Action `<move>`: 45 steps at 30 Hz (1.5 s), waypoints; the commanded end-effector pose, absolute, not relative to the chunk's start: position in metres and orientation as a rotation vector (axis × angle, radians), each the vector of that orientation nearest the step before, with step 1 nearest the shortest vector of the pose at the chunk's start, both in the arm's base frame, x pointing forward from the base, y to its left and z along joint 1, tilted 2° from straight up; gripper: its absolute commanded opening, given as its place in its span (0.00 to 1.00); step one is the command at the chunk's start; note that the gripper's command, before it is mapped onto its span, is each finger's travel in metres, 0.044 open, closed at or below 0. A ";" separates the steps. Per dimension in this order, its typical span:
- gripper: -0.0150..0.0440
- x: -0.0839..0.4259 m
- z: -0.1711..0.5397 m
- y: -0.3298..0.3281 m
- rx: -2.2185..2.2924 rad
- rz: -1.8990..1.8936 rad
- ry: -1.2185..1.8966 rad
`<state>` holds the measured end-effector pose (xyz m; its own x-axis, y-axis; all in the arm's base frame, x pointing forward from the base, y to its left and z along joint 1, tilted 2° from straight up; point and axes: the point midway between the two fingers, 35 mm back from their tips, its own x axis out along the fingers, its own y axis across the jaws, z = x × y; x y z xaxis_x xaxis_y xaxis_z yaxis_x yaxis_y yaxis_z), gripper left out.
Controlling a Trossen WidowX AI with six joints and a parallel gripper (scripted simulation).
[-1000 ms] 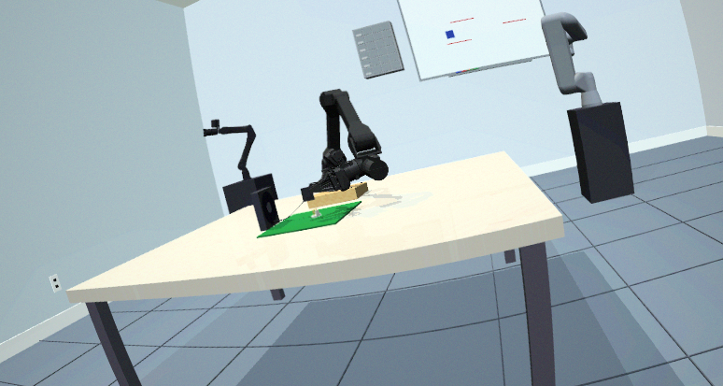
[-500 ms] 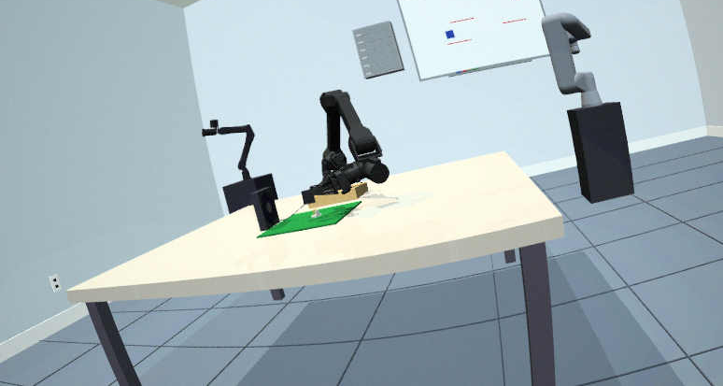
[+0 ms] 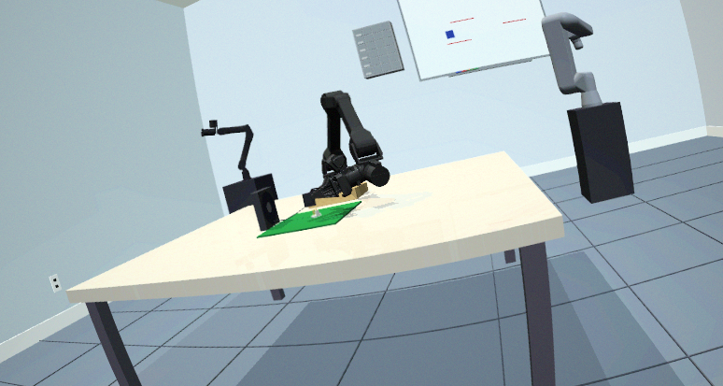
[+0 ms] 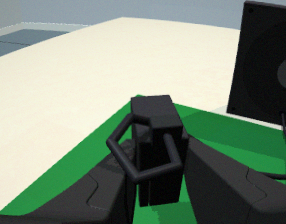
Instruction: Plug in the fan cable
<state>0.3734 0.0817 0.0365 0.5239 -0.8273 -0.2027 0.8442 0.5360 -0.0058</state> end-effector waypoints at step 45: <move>0.25 0.372 0.007 0.082 0.096 -1.004 0.195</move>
<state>0.3729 0.0819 0.0117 0.5238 -0.8274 -0.2028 0.8442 0.5360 -0.0063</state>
